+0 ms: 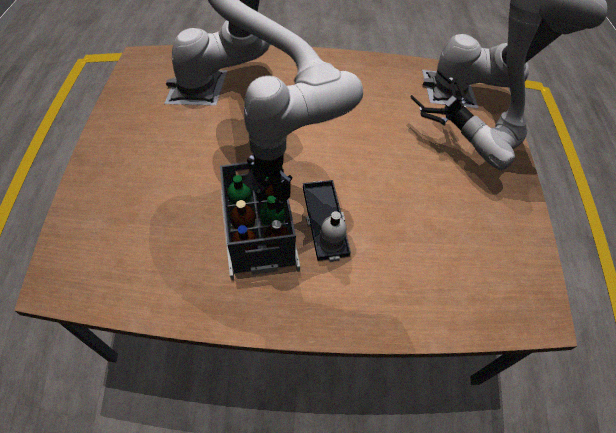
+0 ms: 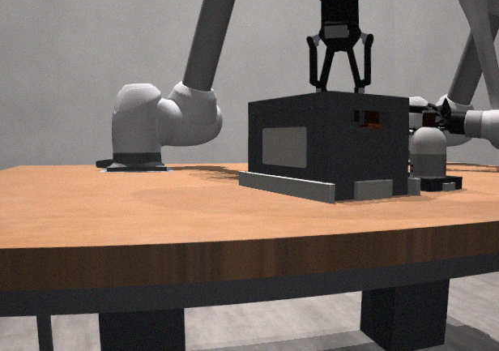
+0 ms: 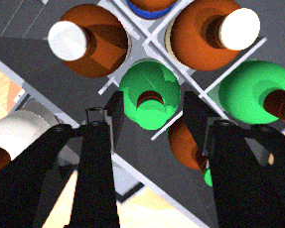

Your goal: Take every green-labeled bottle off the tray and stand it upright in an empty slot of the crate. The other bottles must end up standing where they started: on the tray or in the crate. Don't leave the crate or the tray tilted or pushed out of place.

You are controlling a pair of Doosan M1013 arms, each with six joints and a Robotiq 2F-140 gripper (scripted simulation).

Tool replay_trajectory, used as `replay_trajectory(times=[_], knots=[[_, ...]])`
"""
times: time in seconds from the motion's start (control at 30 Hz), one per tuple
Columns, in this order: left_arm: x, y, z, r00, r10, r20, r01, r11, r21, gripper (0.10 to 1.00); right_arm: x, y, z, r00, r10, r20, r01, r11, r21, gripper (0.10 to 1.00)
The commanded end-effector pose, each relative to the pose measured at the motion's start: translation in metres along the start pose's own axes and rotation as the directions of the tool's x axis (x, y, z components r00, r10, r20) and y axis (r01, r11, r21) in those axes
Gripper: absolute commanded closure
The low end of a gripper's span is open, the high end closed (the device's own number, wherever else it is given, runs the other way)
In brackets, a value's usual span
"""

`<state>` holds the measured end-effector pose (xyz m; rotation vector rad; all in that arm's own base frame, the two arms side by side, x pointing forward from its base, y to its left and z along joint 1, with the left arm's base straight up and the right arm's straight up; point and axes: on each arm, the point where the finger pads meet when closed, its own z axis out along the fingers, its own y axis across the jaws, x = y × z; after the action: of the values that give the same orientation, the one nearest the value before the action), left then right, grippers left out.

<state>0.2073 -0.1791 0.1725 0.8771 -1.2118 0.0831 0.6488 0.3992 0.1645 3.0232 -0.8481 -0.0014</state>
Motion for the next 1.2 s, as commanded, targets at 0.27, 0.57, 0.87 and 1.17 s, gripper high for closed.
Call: replay_trajectory(times=[0.27,0.57,0.87,1.17], knots=[[0.000,0.000,0.000,1.000,0.000,0.000,0.000,1.000,0.000,0.098,0.000,0.000,-0.002,1.000,0.000,0.000,0.000,1.000,0.002,0.656],[0.000,0.000,0.000,1.000,0.000,0.000,0.000,1.000,0.000,0.098,0.000,0.000,-0.008,1.000,0.000,0.000,0.000,1.000,0.002,0.656],[0.000,0.000,0.000,1.000,0.000,0.000,0.000,1.000,0.000,0.098,0.000,0.000,-0.026,1.000,0.000,0.000,0.000,1.000,0.002,0.656],[0.000,0.000,0.000,1.000,0.000,0.000,0.000,1.000,0.000,0.098,0.000,0.000,-0.045,1.000,0.000,0.000,0.000,1.000,0.002,0.656]])
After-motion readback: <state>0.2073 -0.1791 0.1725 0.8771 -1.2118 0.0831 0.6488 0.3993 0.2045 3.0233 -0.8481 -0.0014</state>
